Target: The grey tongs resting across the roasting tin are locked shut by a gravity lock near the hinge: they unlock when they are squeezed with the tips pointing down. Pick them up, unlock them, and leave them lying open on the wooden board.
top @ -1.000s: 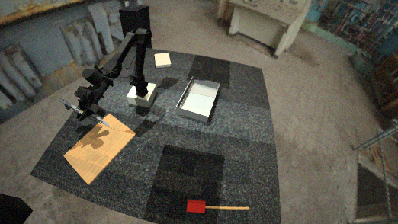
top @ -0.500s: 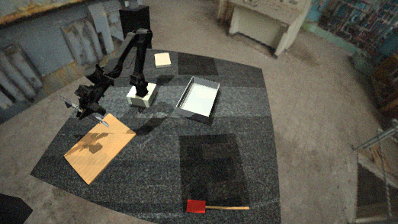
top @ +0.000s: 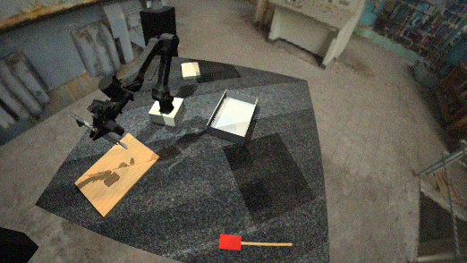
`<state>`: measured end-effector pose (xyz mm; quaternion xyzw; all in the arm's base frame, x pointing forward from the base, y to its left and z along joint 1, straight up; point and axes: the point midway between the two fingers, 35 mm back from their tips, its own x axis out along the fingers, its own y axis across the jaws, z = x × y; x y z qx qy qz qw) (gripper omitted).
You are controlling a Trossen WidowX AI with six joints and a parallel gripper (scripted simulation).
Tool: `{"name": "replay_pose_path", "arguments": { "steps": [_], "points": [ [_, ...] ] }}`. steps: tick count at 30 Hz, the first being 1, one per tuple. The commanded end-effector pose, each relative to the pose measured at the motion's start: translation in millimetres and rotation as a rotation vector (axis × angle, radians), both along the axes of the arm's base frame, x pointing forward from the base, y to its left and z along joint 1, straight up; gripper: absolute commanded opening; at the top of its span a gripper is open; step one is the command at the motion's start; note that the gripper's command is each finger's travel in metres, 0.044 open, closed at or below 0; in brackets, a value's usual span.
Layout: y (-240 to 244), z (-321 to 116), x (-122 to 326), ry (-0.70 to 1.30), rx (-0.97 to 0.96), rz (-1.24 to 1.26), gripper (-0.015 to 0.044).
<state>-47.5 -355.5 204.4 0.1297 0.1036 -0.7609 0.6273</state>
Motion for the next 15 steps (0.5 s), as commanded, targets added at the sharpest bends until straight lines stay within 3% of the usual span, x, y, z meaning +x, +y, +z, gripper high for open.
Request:
{"name": "replay_pose_path", "arguments": {
  "steps": [1, 15],
  "points": [
    [-0.4, 2.2, -0.7, 0.005, -0.008, -0.004, -0.0150],
    [-8.6, -5.4, -1.6, -0.006, 0.067, -0.002, -0.0150]
  ]
}}
